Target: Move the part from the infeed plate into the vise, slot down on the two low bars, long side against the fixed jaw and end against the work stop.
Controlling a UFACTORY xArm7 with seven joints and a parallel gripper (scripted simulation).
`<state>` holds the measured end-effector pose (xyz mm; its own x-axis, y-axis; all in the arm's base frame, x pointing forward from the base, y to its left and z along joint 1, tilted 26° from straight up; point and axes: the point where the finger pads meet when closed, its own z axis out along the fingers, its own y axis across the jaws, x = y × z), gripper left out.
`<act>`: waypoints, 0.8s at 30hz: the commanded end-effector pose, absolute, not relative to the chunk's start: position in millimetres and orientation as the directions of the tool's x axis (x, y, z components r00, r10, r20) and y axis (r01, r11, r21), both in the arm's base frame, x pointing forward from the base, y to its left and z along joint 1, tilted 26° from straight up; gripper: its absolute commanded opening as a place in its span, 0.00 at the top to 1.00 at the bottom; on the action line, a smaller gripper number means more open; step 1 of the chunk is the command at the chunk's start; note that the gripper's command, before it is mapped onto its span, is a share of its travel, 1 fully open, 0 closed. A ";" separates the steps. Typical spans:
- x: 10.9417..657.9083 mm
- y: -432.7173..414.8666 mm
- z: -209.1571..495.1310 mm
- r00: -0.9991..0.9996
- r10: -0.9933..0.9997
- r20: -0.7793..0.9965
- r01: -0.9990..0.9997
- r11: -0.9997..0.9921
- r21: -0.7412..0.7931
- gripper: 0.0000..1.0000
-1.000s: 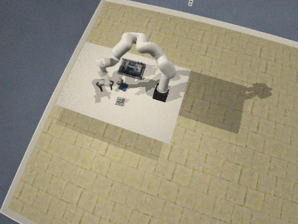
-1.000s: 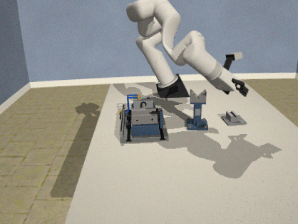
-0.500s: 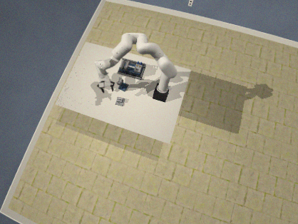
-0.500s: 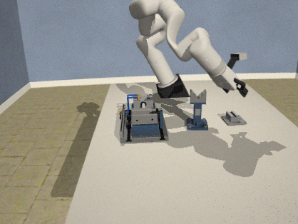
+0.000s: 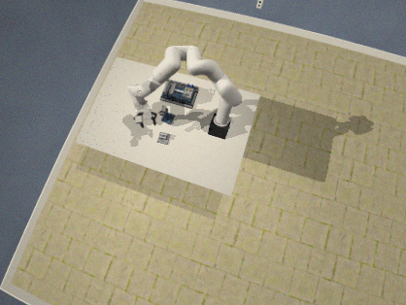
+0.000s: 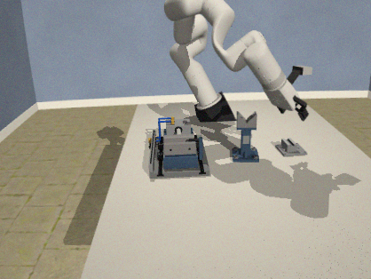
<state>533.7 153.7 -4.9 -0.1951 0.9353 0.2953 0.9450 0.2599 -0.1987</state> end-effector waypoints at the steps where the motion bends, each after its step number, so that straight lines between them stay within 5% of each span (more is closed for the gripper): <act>1: 520.9 168.5 -3.2 -0.173 0.965 0.195 0.945 0.218 -0.244 0.00; 24: 506.4 177.5 0.0 -0.135 0.989 0.057 0.951 0.145 -0.274 0.00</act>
